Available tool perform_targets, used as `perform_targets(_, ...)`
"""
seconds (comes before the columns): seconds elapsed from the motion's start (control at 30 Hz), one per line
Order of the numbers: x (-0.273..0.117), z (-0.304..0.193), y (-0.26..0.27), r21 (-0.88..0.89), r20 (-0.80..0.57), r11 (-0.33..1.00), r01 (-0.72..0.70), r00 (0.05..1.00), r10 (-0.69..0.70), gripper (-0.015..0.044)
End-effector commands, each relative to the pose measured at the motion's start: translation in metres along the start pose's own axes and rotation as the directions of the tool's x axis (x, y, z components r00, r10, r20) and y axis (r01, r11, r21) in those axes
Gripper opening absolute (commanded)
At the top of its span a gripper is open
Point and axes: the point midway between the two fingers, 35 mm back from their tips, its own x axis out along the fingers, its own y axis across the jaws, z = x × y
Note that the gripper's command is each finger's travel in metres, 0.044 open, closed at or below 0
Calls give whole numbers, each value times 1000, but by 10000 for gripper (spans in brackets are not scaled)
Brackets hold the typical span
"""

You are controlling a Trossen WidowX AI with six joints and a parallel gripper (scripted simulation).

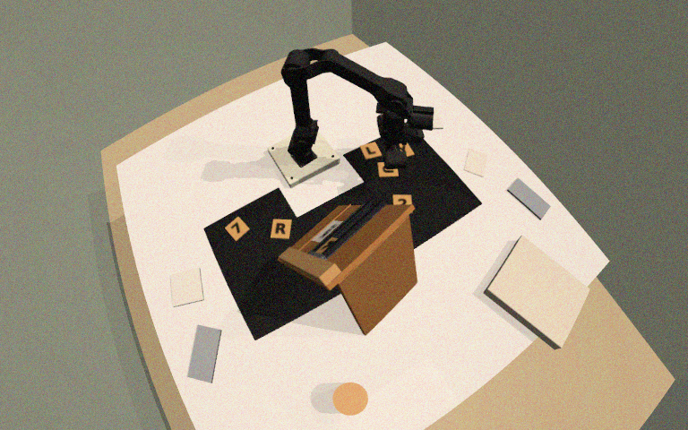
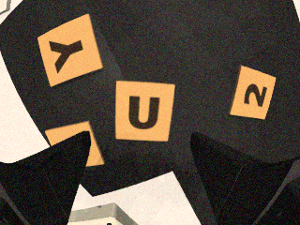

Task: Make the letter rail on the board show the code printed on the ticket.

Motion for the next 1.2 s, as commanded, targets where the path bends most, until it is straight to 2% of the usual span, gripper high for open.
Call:
perform_targets(0.0, 5, -1, 1, 30, -12, 999, 21, 1000, -20, 340)
perform_targets(0.17, 6, -1, 0, 30, -12, 999, 21, 1000, -20, 340)
perform_targets(0.43, 38, -2, -2, 30, -12, 999, 21, 1000, -21, 340)
perform_targets(1.17, 39, -3, -2, 30, -12, 999, 21, 1000, -21, 340)
